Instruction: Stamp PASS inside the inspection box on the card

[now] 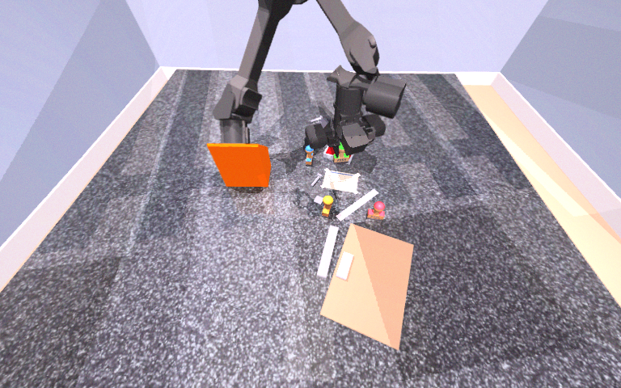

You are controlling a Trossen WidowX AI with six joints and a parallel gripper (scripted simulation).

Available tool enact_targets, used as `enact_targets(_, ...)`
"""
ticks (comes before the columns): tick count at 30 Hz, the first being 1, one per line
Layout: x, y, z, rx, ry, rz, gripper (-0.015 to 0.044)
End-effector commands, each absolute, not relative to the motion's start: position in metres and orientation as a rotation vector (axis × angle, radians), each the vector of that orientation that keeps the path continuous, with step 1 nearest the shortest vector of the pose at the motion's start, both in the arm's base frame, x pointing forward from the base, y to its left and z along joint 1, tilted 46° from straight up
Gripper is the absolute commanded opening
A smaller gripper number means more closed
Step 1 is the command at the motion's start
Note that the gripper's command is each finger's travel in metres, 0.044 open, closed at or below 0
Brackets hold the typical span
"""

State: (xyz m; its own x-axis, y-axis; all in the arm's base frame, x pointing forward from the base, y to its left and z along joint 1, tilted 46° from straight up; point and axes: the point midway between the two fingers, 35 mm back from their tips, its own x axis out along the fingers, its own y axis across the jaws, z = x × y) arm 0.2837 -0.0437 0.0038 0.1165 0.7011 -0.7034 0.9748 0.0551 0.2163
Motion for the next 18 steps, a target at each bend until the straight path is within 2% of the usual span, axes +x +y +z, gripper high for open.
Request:
enact_targets(1, 0.2823, -0.0436, -0.0001, 1.726, 1.649, -0.533, 0.0)
enact_targets(18, 0.2843, -0.036, -0.0084, 1.724, 1.647, -0.536, 0.0)
